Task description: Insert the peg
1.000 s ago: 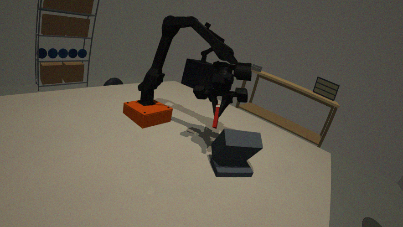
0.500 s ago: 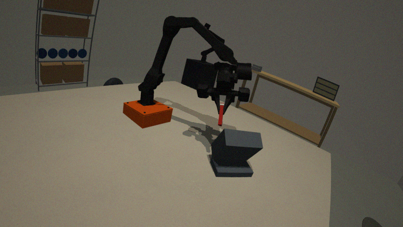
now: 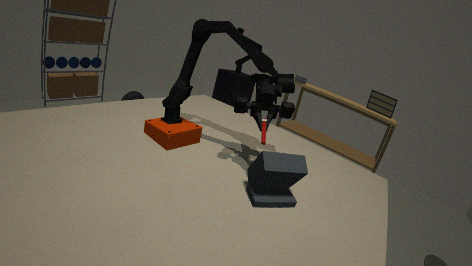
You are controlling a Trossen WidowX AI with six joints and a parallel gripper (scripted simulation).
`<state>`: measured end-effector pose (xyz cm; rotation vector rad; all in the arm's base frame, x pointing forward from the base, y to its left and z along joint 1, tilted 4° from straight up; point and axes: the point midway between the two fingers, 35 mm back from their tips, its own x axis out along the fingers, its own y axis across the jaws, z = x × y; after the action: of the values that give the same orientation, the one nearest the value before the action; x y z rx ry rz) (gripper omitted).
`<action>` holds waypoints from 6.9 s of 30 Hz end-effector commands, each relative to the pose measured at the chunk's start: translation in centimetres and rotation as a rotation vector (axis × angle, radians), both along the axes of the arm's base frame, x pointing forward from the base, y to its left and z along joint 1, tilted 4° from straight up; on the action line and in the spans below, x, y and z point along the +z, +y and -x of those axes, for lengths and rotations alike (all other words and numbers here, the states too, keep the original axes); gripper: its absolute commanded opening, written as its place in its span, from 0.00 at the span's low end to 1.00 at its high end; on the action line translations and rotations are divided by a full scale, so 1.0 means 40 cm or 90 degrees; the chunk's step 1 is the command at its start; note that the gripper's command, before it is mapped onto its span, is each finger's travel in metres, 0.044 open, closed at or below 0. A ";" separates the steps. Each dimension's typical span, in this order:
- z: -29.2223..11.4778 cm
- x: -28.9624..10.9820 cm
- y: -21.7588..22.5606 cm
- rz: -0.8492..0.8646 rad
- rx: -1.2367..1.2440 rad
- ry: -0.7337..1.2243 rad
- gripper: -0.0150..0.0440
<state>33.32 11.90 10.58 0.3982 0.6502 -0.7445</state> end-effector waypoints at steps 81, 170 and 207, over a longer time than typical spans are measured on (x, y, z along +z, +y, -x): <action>-0.103 -0.084 0.009 0.121 0.148 -0.012 0.25; -0.161 -0.137 -0.033 0.122 0.145 -0.014 0.57; -0.068 -0.068 0.046 0.117 0.148 -0.006 1.00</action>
<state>36.36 13.35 7.25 0.1465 0.6102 -0.5741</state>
